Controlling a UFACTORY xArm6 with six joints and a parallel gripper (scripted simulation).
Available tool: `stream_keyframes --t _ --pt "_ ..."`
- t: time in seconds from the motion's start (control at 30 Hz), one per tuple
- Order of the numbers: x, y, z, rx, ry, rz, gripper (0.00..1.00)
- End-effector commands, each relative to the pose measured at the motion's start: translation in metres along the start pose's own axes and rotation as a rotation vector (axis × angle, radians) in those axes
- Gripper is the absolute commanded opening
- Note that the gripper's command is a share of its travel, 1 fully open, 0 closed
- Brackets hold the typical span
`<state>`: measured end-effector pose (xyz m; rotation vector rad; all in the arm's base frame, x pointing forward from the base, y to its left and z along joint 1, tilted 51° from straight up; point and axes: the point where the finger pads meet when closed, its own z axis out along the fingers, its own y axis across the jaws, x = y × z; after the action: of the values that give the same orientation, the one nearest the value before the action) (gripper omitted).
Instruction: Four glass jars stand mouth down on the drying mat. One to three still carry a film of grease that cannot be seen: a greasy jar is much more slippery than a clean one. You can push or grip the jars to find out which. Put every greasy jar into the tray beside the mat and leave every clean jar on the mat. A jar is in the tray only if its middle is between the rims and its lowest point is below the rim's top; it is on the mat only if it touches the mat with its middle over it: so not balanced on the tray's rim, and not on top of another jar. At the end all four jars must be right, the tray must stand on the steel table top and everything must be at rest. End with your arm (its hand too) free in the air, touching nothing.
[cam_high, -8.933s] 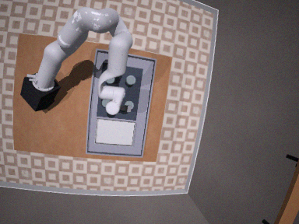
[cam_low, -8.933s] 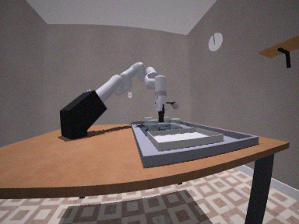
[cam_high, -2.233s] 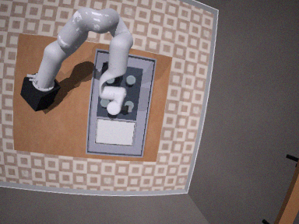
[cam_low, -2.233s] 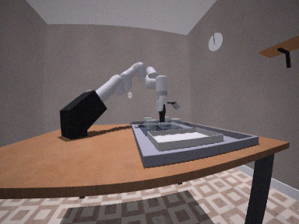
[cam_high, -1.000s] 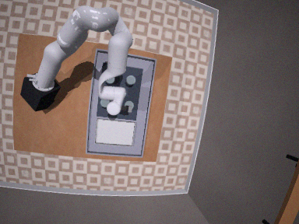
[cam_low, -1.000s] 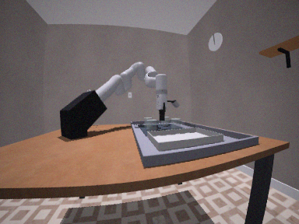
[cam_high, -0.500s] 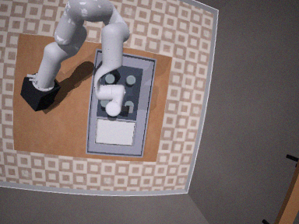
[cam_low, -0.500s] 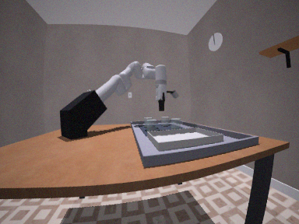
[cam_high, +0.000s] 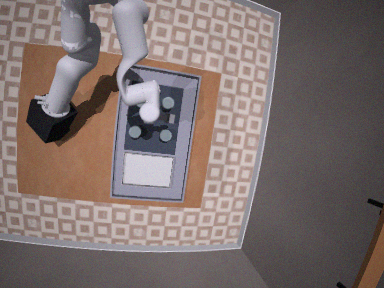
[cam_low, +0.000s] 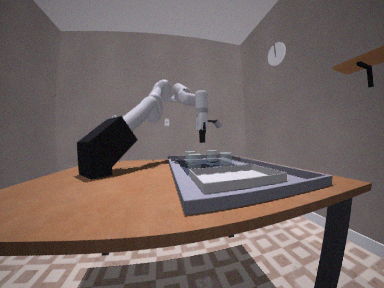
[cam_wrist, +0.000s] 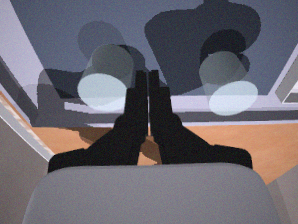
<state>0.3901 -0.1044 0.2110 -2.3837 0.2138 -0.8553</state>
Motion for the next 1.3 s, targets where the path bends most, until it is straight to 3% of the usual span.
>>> stream_keyframes --t 0.0,0.1,0.23,0.83,1.27 --pt "0.002 -0.037 -0.003 -0.019 0.001 0.004 0.0" --pt "0.002 -0.062 -0.002 -0.019 0.001 0.004 0.0" --pt "0.002 -0.062 -0.002 -0.019 0.001 0.004 0.0" --pt "0.002 -0.06 0.074 -0.019 0.001 0.004 0.0" --pt "0.002 -0.06 0.074 -0.019 0.001 0.004 0.0"
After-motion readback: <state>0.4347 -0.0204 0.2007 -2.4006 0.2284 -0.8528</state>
